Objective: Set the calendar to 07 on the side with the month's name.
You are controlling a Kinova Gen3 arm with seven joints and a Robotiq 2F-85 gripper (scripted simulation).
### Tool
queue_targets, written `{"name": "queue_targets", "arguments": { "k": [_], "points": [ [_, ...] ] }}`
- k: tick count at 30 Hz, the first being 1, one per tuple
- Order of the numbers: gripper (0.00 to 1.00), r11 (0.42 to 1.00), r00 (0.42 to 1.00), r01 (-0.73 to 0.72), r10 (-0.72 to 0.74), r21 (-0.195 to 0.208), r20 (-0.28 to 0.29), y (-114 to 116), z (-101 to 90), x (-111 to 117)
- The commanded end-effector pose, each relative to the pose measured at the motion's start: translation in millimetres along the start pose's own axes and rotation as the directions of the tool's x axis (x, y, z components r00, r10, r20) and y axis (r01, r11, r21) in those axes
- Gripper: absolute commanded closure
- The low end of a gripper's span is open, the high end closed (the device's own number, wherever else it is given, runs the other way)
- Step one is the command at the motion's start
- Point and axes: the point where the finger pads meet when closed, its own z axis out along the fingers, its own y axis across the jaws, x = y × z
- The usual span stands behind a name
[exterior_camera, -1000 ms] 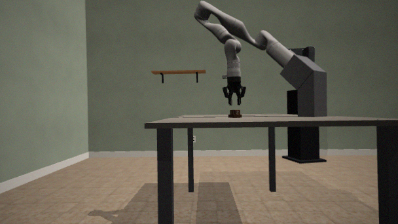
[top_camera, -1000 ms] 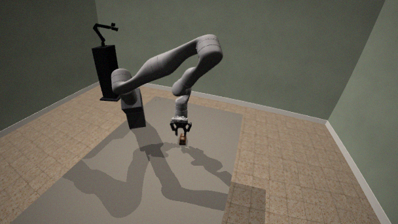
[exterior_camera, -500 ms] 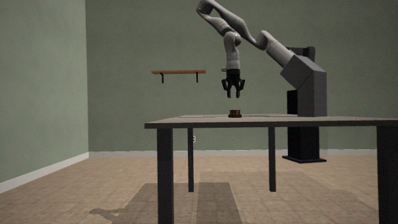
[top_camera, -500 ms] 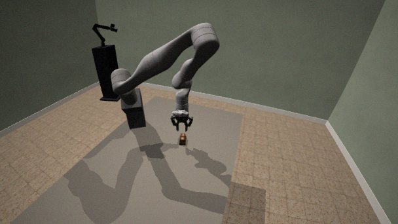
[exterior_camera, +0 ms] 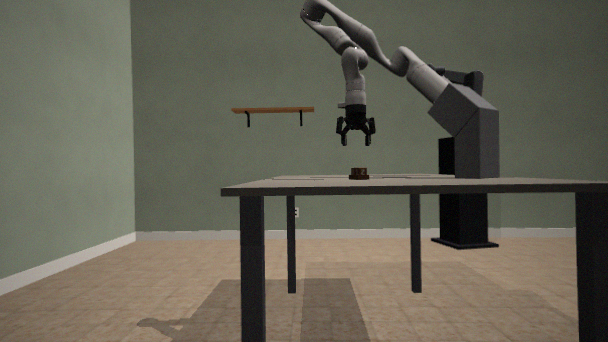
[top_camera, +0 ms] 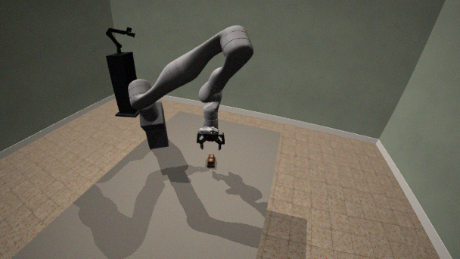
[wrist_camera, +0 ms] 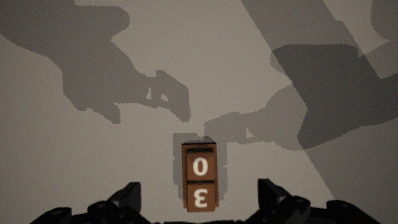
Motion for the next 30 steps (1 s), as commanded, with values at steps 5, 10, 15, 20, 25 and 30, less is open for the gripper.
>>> {"name": "queue_targets", "arguments": {
  "k": [5,10,15,20,25,30],
  "points": [
    [0.0,1.0,1.0,0.0,0.0,0.001,0.001,0,-0.4,0],
    [0.0,1.0,1.0,0.0,0.0,0.001,0.001,0,-0.6,0],
    [0.0,1.0,1.0,0.0,0.0,0.001,0.001,0,-5.1,0],
    [0.0,1.0,1.0,0.0,0.0,0.001,0.001,0,-17.9,0],
    [0.0,1.0,1.0,0.0,0.0,0.001,0.001,0,-36.3,0],
    [0.0,1.0,1.0,0.0,0.0,0.001,0.001,0,-47.6,0]
  ]
}}
